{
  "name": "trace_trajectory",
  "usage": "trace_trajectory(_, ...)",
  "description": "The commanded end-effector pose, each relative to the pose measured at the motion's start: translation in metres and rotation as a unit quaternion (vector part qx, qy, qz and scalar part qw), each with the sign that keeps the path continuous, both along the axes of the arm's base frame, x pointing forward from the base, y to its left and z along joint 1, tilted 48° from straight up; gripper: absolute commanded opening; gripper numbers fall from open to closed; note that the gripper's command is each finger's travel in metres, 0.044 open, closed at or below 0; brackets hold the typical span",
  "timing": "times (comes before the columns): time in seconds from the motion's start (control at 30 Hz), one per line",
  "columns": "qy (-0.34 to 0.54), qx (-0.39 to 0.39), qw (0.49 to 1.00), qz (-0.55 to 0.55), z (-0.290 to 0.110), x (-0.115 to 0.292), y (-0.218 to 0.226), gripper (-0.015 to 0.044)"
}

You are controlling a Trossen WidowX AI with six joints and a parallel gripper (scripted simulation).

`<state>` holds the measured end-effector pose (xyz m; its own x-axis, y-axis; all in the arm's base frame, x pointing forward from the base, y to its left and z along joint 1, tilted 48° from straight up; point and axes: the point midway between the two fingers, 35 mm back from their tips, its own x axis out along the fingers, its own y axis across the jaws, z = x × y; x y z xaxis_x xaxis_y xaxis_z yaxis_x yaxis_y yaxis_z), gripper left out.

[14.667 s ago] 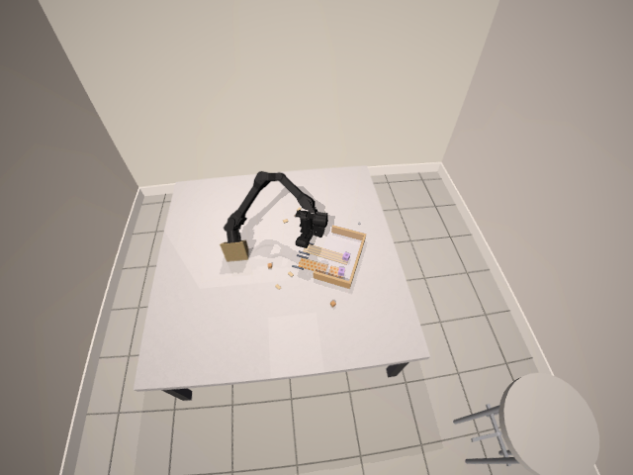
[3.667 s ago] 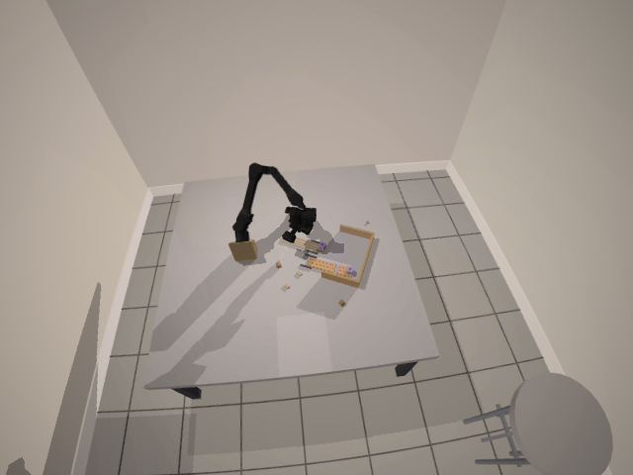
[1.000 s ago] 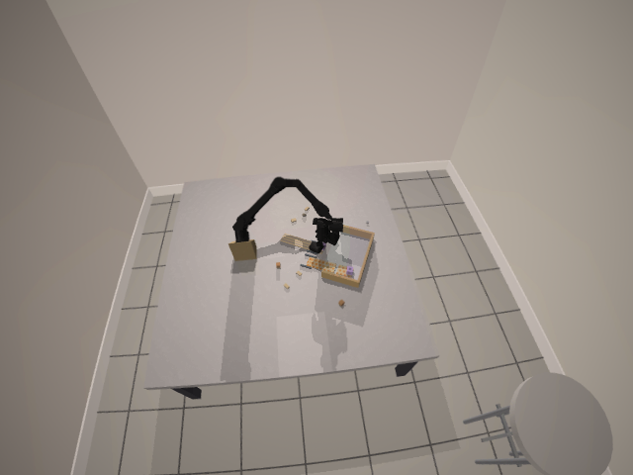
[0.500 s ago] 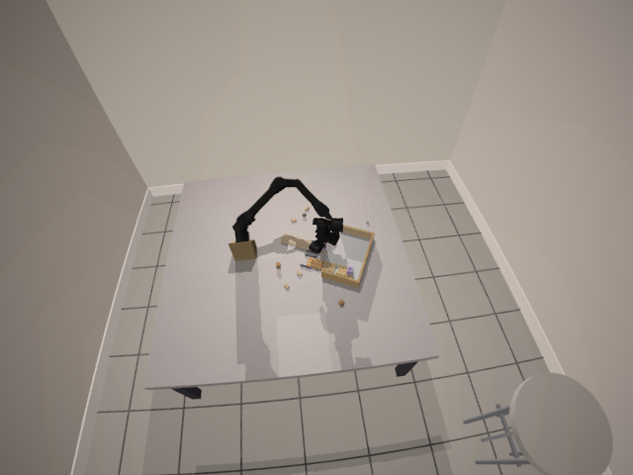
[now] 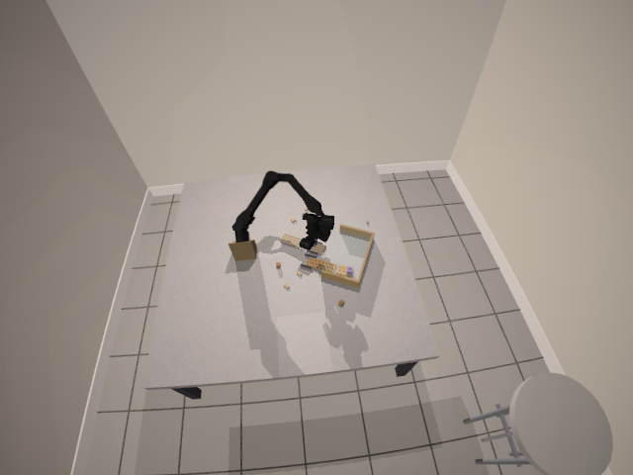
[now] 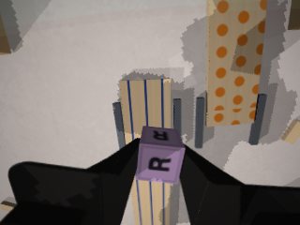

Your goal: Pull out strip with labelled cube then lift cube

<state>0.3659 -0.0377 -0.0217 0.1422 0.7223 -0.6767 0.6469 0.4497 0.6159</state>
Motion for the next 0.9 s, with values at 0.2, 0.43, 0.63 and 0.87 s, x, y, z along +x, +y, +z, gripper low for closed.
trace_trajectory(0.2,0.004,0.001,1.000,0.002,0.003,-0.023,0.000,0.0000)
trace_trajectory(0.43,0.005,0.001,1.000,0.002,0.003,-0.047,0.004,0.0000)
trace_trajectory(0.63,0.005,0.001,1.000,0.002,0.002,-0.063,0.007,0.0000)
trace_trajectory(0.87,0.005,0.000,1.000,0.002,0.020,-0.066,-0.013,0.0000)
